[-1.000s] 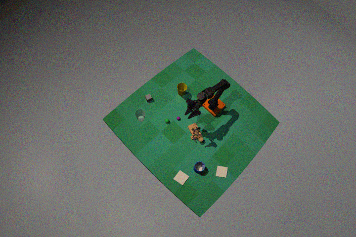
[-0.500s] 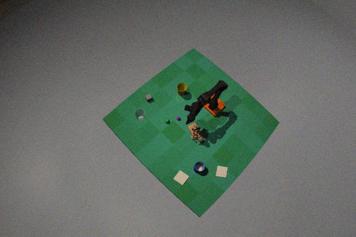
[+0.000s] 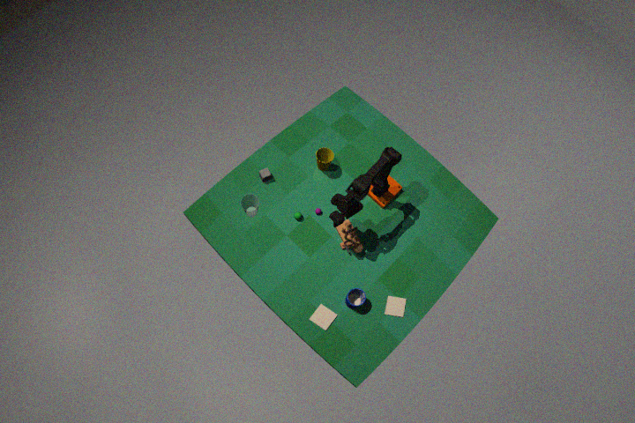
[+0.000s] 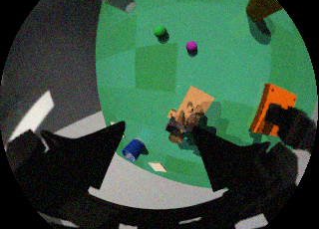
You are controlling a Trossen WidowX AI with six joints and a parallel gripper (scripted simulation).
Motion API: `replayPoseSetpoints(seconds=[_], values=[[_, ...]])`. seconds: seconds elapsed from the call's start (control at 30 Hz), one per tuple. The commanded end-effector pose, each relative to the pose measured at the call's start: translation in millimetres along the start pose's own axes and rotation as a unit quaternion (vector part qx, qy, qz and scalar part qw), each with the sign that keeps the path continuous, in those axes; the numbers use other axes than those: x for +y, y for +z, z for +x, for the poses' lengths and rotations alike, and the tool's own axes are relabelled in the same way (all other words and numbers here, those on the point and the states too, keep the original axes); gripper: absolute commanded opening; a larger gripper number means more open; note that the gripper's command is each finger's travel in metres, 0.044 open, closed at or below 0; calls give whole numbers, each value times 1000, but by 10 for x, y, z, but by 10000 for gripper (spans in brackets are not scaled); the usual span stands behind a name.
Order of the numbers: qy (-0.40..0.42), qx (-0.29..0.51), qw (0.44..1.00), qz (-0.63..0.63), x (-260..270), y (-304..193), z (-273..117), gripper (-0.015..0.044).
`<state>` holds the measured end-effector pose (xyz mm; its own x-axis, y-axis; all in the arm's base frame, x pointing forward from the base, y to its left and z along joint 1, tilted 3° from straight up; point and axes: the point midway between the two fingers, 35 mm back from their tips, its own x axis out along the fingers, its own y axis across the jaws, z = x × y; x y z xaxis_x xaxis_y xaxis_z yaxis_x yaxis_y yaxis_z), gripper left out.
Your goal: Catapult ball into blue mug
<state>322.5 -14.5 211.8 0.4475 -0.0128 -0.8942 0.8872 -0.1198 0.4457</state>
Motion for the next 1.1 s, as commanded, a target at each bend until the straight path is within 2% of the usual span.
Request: replayPoseSetpoints(seconds=[0.0,0.4,0.57,0.73,1.07], values=[[-47,-6,998,38,-131,-34,112,440],[-183,-52,970,150,-579,-84,309,440],[-185,-53,970,151,-591,-83,329,440],[-185,-53,970,151,-759,-57,727,440],[-185,-53,970,151,-795,-51,826,440]])
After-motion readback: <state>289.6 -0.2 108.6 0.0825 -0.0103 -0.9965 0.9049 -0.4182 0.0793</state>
